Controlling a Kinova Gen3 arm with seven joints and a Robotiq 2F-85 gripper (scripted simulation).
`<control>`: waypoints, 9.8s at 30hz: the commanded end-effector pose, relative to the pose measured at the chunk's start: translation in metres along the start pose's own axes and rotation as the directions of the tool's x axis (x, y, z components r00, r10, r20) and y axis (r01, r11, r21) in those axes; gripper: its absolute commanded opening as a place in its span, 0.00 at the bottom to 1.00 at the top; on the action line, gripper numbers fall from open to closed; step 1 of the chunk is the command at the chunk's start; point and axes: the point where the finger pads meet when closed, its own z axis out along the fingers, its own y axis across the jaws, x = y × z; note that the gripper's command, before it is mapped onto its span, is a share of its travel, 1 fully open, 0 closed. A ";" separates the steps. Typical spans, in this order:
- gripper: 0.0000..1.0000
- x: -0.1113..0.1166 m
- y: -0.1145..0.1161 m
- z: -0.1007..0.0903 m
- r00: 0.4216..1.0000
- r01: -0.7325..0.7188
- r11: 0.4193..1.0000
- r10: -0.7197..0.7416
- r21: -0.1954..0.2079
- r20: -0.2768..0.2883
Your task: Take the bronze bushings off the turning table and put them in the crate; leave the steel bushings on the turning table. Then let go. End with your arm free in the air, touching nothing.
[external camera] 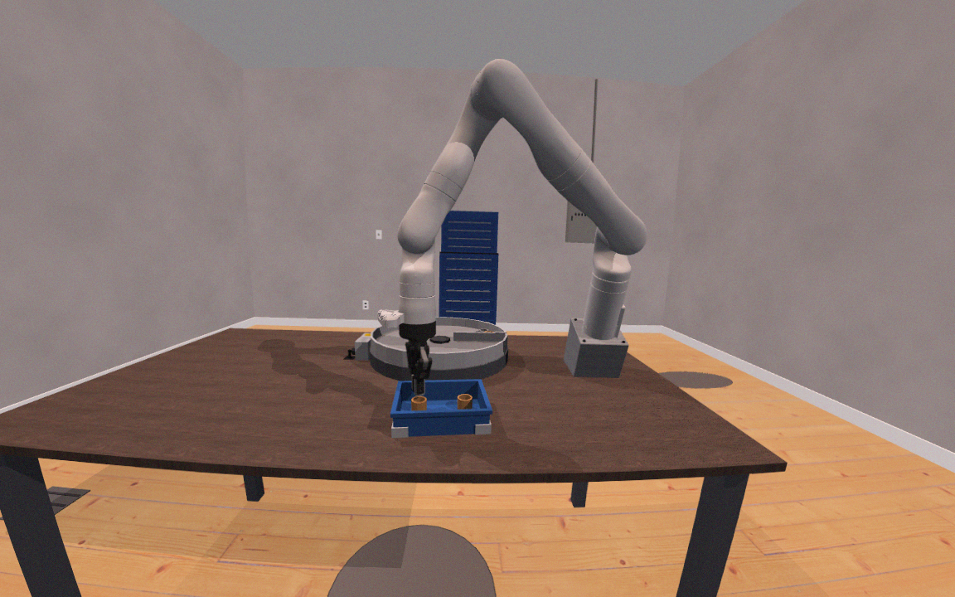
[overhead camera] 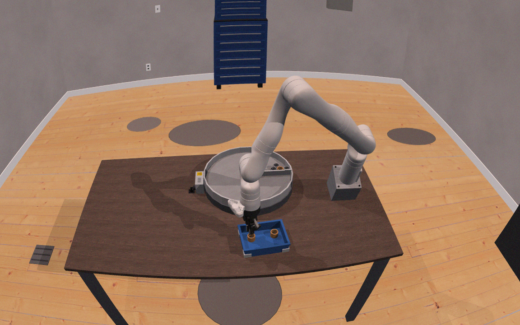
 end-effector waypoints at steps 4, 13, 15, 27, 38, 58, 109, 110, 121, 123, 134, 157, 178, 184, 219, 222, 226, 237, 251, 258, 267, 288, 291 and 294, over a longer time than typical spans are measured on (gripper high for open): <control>0.16 0.002 0.001 -0.050 1.000 0.000 1.000 0.000 -0.002 -0.007; 0.16 0.002 0.001 -0.050 1.000 0.000 1.000 0.000 -0.002 -0.007; 0.16 0.002 0.001 -0.050 1.000 0.000 1.000 0.000 -0.002 -0.007; 0.16 0.001 0.000 -0.100 1.000 0.000 1.000 0.000 -0.002 -0.006; 0.16 0.001 0.000 -0.099 1.000 0.000 1.000 0.000 -0.001 -0.005; 0.16 0.001 0.000 -0.099 1.000 0.000 1.000 0.000 -0.001 -0.005; 0.14 -0.043 0.040 -0.098 0.991 -0.131 0.991 0.131 -0.001 -0.005; 0.14 -0.043 0.040 -0.098 0.991 -0.131 0.991 0.131 -0.001 -0.005; 0.14 -0.070 0.064 -0.096 0.978 -0.207 0.978 0.207 0.000 -0.005; 0.14 -0.088 0.080 -0.096 0.966 -0.258 0.966 0.258 0.000 -0.005; 0.14 -0.088 0.080 -0.096 0.966 -0.258 0.966 0.258 0.000 -0.005; 0.14 -0.177 0.160 -0.092 0.867 -0.498 0.867 0.498 0.001 -0.005; 0.14 -0.221 0.200 -0.091 0.795 -0.606 0.795 0.606 0.002 -0.005; 0.14 -0.221 0.200 -0.091 0.795 -0.606 0.795 0.606 0.002 -0.005; 0.14 -0.309 0.280 -0.088 0.613 -0.790 0.613 0.790 0.003 -0.006; 0.14 -0.309 0.280 -0.082 0.613 -0.790 0.613 0.790 0.002 -0.007; 0.14 -0.309 0.280 -0.073 0.612 -0.791 0.612 0.791 0.002 -0.007; 0.14 -0.309 0.280 -0.073 0.612 -0.791 0.612 0.791 0.002 -0.007; 0.14 -0.310 0.281 -0.059 0.611 -0.792 0.611 0.792 0.002 -0.007; 0.14 -0.310 0.281 -0.047 0.609 -0.793 0.609 0.793 0.002 -0.007; 0.14 -0.310 0.281 -0.044 0.609 -0.793 0.609 0.793 0.002 -0.007; 0.14 -0.310 0.281 -0.038 0.609 -0.793 0.609 0.793 0.002 -0.007; 0.14 -0.310 0.281 -0.034 0.609 -0.793 0.609 0.793 0.002 -0.007; 0.14 -0.310 0.281 -0.032 0.609 -0.793 0.609 0.793 0.002 -0.006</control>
